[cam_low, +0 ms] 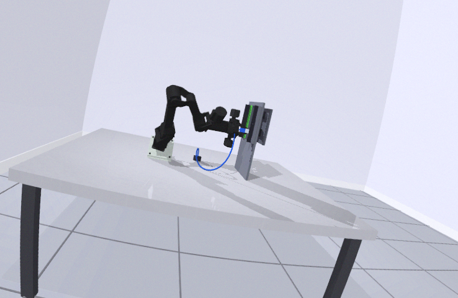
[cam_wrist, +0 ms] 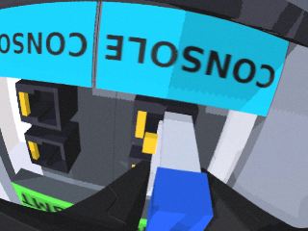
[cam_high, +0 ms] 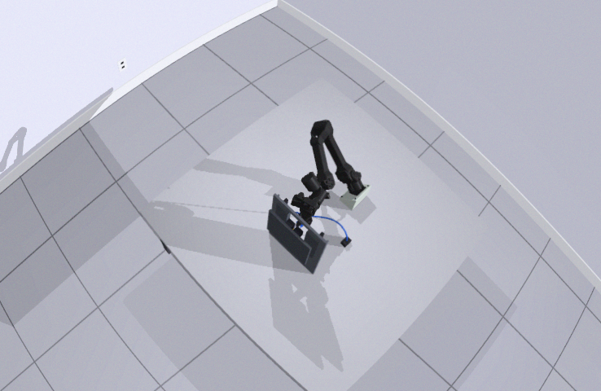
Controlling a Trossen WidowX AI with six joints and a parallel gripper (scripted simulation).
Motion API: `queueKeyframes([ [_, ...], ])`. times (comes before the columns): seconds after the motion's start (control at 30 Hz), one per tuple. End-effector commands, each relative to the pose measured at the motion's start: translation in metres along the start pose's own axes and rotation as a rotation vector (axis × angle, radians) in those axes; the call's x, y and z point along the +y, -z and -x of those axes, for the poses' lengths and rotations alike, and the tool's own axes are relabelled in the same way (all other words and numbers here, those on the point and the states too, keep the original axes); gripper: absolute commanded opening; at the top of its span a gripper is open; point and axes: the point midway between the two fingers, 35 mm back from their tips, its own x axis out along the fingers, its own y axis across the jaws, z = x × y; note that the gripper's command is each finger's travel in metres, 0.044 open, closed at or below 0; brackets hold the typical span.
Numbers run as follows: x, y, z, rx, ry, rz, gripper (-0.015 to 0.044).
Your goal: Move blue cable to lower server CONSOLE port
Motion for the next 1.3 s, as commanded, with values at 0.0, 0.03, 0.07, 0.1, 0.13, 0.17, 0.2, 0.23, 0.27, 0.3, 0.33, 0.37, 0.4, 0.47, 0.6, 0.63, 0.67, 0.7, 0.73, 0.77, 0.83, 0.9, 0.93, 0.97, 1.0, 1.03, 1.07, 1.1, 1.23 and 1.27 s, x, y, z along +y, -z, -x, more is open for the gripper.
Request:
queueKeyframes([
  [0.0, 0.0024, -0.0011, -0.0016, -0.001, -0.01, 0.005, 0.0],
  [0.03, 0.0023, -0.0011, -0.0017, -0.001, -0.01, 0.005, 0.0],
  [0.07, 0.0023, -0.0012, -0.0019, -0.001, -0.01, 0.005, 0.0],
  [0.1, 0.0023, -0.0012, -0.0021, -0.001, -0.01, 0.005, 0.0],
  [0.13, 0.0023, -0.0012, -0.0023, -0.001, -0.01, 0.005, 0.0],
  [0.17, 0.0023, -0.0013, -0.0025, -0.001, -0.01, 0.005, 0.0],
  [0.2, 0.0023, -0.0013, -0.0027, -0.001, -0.01, 0.005, 0.0],
  [0.23, 0.0023, -0.0014, -0.0028, -0.001, -0.01, 0.005, 0.0],
  [0.27, 0.0024, -0.0014, -0.003, -0.001, -0.01, 0.005, 0.0],
  [0.3, 0.0024, -0.0015, -0.0032, -0.001, -0.01, 0.005, 0.0],
  [0.33, 0.0024, -0.0015, -0.0034, -0.001, -0.01, 0.005, 0.0],
  [0.37, 0.0024, -0.0016, -0.0035, -0.001, -0.011, 0.005, 0.0],
  [0.4, 0.0024, -0.0016, -0.0037, -0.001, -0.011, 0.005, 0.0],
  [0.47, 0.0024, -0.0017, -0.0041, -0.001, -0.011, 0.005, 0.0],
  [0.6, 0.0024, -0.0019, -0.0048, -0.002, -0.011, 0.005, 0.0],
  [0.63, 0.0024, -0.0019, -0.005, -0.002, -0.011, 0.005, 0.0],
  [0.67, 0.0024, -0.002, -0.0051, -0.002, -0.011, 0.005, 0.0],
  [0.7, 0.0024, -0.002, -0.0053, -0.002, -0.011, 0.005, 0.0],
  [0.73, 0.0024, -0.0021, -0.0055, -0.002, -0.011, 0.005, 0.0],
  [0.77, 0.0024, -0.0021, -0.0057, -0.002, -0.011, 0.005, 0.0],
  [0.83, 0.0024, -0.0022, -0.006, -0.002, -0.011, 0.005, 0.0],
  [0.9, 0.0024, -0.0023, -0.0064, -0.002, -0.012, 0.005, 0.0],
  [0.93, 0.0024, -0.0023, -0.0066, -0.002, -0.012, 0.005, 0.0],
  [0.97, 0.0024, -0.0024, -0.0067, -0.002, -0.012, 0.005, 0.0],
  [1.0, 0.0024, -0.0024, -0.0069, -0.002, -0.012, 0.005, 0.0],
  [1.03, 0.0024, -0.0024, -0.0071, -0.002, -0.012, 0.005, 0.0],
  [1.07, 0.0024, -0.0025, -0.0073, -0.002, -0.012, 0.005, 0.0],
  [1.1, 0.0024, -0.0025, -0.0075, -0.002, -0.012, 0.005, 0.0],
  [1.23, 0.0024, -0.0027, -0.0082, -0.002, -0.012, 0.005, 0.0],
  [1.27, 0.0024, -0.0027, -0.0083, -0.002, -0.012, 0.005, 0.0],
])
